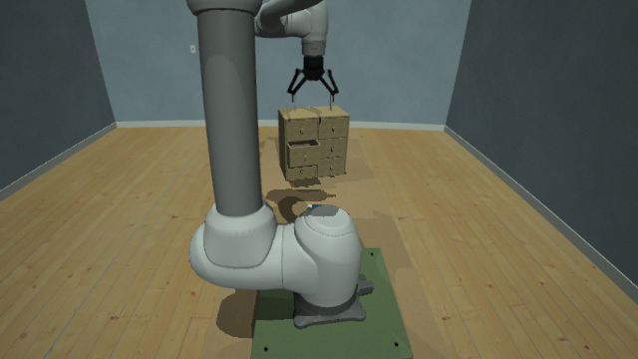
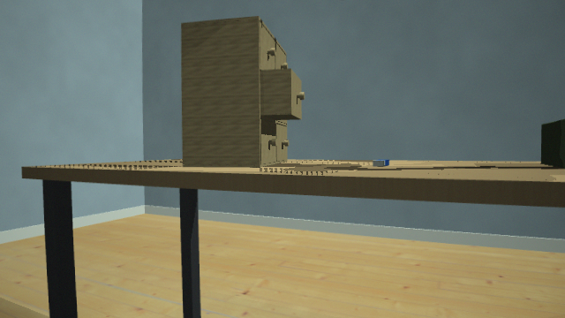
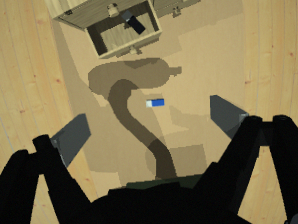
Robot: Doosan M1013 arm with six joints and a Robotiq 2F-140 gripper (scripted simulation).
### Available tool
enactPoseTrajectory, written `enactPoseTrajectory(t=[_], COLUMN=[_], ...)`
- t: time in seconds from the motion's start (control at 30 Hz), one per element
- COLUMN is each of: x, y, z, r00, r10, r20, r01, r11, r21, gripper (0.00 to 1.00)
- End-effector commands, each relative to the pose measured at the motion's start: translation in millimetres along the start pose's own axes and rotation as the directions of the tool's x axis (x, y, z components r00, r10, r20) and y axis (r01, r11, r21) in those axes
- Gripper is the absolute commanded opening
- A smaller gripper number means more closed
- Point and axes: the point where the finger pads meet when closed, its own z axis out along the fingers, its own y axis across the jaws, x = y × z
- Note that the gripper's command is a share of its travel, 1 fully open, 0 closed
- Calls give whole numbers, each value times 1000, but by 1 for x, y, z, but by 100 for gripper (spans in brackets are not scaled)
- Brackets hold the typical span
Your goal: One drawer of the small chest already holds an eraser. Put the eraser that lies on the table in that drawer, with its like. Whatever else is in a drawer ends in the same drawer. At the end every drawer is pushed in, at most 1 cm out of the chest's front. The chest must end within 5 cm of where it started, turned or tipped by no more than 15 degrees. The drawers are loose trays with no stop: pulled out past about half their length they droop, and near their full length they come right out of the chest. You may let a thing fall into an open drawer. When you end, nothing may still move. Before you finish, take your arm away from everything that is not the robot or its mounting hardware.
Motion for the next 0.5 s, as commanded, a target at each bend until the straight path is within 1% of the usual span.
enactPoseTrajectory(t=[0.0,0.47], x=[-2,-6], y=[0,2], z=[-2,-6], r00=[999,984], r10=[-52,-179], r20=[0,0], r01=[52,179], r11=[999,984], r21=[4,11], gripper=[100,100])
